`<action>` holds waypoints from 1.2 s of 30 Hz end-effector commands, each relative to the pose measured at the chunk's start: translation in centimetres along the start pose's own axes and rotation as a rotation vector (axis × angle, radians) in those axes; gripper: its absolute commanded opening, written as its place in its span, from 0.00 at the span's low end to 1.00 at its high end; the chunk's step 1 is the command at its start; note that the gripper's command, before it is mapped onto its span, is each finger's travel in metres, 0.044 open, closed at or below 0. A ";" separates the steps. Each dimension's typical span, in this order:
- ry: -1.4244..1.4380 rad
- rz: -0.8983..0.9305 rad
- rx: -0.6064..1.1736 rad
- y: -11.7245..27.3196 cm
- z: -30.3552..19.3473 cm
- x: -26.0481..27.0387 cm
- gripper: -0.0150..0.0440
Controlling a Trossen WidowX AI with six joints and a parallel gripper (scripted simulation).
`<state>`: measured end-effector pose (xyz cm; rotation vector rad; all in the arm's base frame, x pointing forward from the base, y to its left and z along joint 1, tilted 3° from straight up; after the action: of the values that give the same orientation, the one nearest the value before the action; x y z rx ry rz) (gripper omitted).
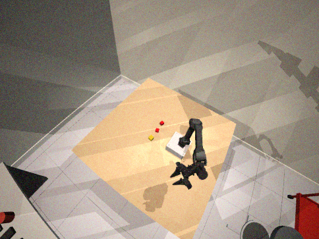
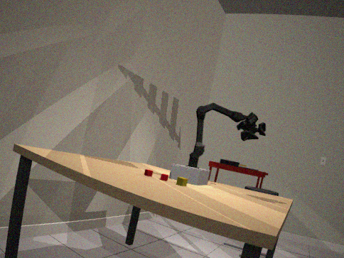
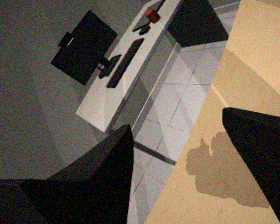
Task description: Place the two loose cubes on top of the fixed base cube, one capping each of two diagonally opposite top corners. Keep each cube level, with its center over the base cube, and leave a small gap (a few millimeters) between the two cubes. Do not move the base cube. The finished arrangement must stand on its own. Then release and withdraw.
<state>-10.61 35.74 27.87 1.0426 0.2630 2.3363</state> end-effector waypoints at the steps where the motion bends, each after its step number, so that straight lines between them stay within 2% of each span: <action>1: 0.083 -0.063 -0.009 -2.0 1.2 -1.4 0.70; 19: 0.404 -0.366 0.016 -9.2 7.8 -9.4 0.70; 36: 0.630 -0.625 0.171 -12.5 14.0 -19.2 0.70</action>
<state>13.51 35.32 21.16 0.2295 0.8317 2.0272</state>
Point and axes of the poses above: the point midway between the two fingers, 35 mm back from their tips, its own y axis back along the fingers, its own x axis across the jaws, z = x × y, the point moved 1 cm from there along y, back along the fingers, and after that the axes turned 6 degrees about -y, right-handed, at the moved point
